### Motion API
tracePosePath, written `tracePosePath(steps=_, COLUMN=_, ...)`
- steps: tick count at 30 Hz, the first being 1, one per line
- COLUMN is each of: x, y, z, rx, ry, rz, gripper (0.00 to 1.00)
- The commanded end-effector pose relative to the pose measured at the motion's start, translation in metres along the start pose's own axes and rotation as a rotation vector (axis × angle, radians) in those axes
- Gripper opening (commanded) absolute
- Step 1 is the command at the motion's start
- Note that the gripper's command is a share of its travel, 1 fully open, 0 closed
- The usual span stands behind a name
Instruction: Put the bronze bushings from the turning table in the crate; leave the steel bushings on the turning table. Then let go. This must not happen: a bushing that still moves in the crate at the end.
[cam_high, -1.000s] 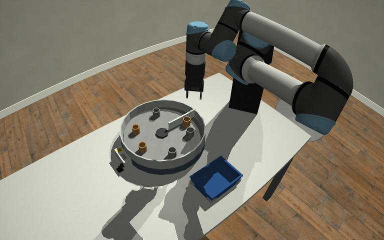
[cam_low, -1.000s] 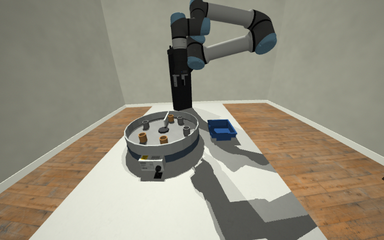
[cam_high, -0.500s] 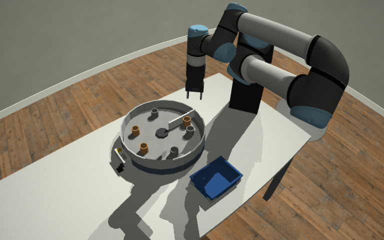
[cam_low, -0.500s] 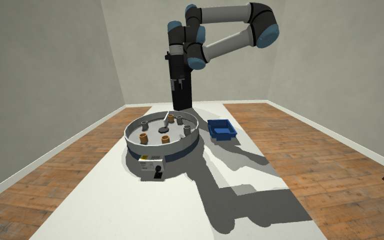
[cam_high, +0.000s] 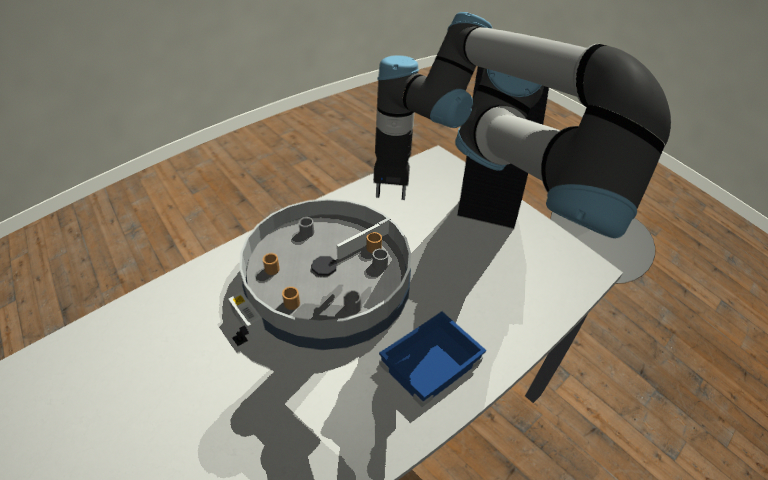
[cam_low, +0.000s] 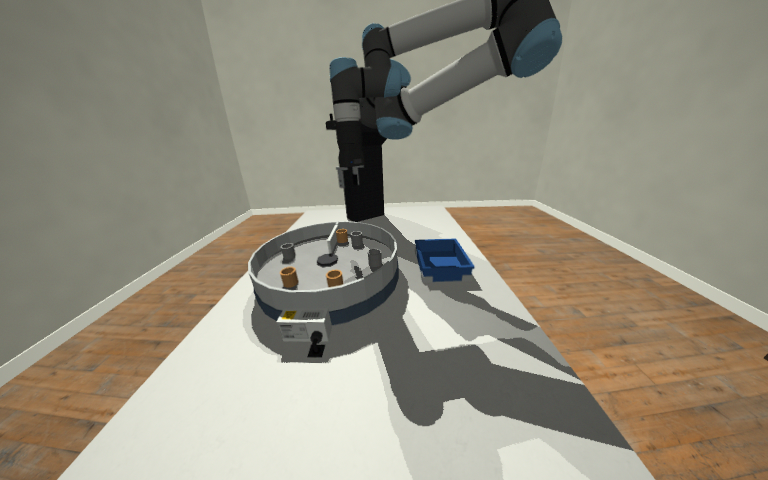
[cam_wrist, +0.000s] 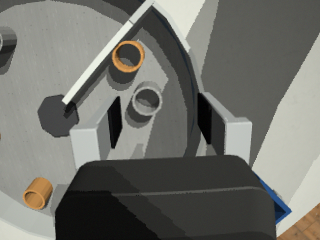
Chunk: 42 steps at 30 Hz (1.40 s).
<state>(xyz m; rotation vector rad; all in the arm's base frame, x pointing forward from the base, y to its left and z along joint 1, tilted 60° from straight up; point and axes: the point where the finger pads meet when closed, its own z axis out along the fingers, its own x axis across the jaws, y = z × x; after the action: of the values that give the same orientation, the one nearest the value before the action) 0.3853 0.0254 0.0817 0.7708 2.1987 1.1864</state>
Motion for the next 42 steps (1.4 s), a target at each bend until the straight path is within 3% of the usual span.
tracePosePath(steps=1, x=0.001, y=-0.031, z=0.027, rx=0.0, ry=0.001, rz=0.002, gripper=1.0)
tracePosePath(steps=2, x=0.001, y=-0.04, z=0.034, rx=0.0, ry=0.001, rz=0.002, gripper=1.0)
tracePosePath(steps=14, x=0.001, y=-0.04, z=0.034, rx=0.0, ry=0.001, rz=0.002, gripper=1.0)
tracePosePath(steps=15, x=-0.001, y=-0.005, z=0.004, rx=0.003, ry=0.0, rz=0.0, gripper=1.0)
tracePosePath(steps=19, x=-0.003, y=-0.025, z=0.021, rx=0.015, ry=0.003, rz=0.002, gripper=1.0)
tracePosePath(steps=31, x=-0.003, y=-0.025, z=0.021, rx=0.015, ry=0.003, rz=0.002, gripper=1.0)
tracePosePath(steps=32, x=0.002, y=-0.021, z=0.013, rx=0.007, ry=0.003, rz=0.001, gripper=1.0)
tracePosePath(steps=36, x=-0.001, y=-0.04, z=0.03, rx=0.019, ry=0.006, rz=0.003, gripper=1.0)
tracePosePath(steps=42, x=-0.001, y=-0.04, z=0.03, rx=0.019, ry=0.006, rz=0.003, gripper=1.0)
